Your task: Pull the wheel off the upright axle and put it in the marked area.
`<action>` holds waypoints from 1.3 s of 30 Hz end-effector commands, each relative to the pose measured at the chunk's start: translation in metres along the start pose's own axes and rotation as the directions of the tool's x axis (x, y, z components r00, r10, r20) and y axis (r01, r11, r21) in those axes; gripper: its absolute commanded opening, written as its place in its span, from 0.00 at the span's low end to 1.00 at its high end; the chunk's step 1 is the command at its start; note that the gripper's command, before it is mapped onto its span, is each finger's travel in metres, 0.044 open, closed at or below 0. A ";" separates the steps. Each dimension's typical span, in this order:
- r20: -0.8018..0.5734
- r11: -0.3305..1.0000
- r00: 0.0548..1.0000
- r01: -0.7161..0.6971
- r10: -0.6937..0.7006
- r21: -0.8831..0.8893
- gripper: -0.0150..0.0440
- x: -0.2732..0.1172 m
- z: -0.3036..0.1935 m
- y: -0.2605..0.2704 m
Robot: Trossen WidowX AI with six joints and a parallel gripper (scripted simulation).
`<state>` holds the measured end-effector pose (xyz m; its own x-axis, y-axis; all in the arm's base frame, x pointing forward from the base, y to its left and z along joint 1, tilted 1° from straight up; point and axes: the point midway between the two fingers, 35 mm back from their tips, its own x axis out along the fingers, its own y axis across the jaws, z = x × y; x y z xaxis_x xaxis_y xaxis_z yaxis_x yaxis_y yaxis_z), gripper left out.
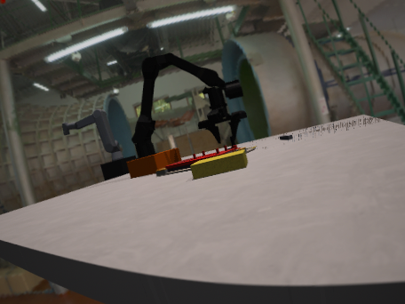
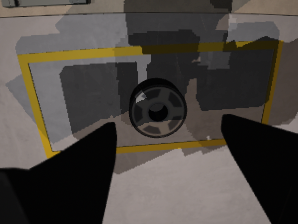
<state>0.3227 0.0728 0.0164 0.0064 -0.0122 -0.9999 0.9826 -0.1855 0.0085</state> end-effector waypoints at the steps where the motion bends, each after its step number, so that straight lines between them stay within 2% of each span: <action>1: -0.013 1.000 1.000 -0.020 0.020 0.006 0.76 -0.025 -0.001 0.002; 3: -0.013 1.000 1.000 -0.020 0.020 0.006 0.76 -0.025 -0.001 0.002; 4: -0.009 1.000 1.000 -0.021 0.021 0.000 0.81 -0.017 -0.001 0.003; 8: -0.010 1.000 1.000 -0.019 0.019 0.002 0.99 -0.034 0.008 -0.018; 9: -0.010 1.000 1.000 -0.019 0.019 0.002 1.00 -0.039 0.011 -0.024; 18: -0.010 1.000 1.000 -0.013 0.013 0.005 1.00 -0.068 0.034 -0.079; 39: -0.010 1.000 1.000 -0.013 0.013 0.006 1.00 -0.069 0.035 -0.080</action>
<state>0.2377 0.0537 0.0834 0.0183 -0.0092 -0.9998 0.9828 -0.1838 0.0197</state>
